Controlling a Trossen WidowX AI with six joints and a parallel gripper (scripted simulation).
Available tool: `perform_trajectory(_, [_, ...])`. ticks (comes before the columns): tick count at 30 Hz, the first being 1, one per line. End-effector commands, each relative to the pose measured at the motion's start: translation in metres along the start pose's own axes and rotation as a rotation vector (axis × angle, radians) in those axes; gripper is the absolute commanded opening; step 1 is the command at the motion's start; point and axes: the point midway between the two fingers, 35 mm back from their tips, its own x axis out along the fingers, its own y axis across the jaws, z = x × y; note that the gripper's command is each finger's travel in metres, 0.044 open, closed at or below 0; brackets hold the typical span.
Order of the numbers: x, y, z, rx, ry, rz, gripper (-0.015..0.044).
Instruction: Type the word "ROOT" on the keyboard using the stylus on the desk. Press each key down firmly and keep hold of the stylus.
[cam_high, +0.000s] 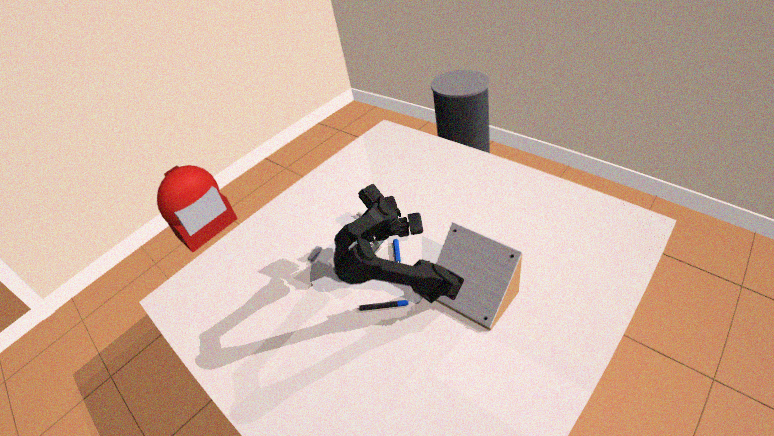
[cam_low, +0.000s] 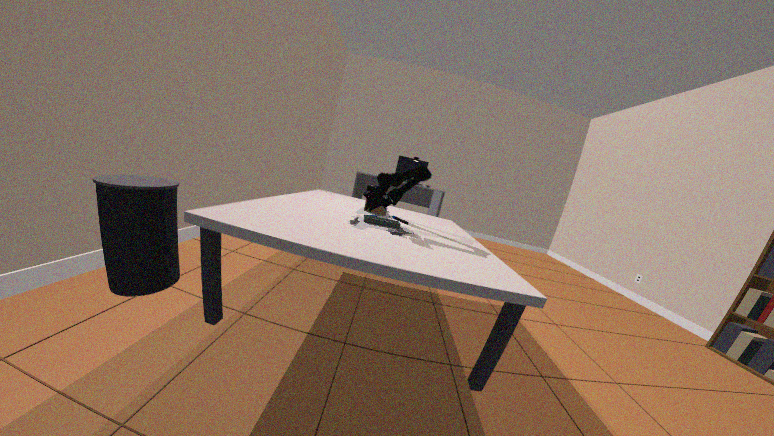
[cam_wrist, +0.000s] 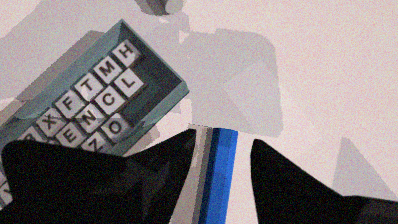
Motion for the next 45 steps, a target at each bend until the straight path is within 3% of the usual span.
perform_trajectory(1, [0.003, -0.002, -0.003, 0.007, 0.001, -0.007, 0.0150])
perform_trajectory(45, [0.027, -0.002, -0.016, 0.008, 0.002, -0.006, 0.0150])
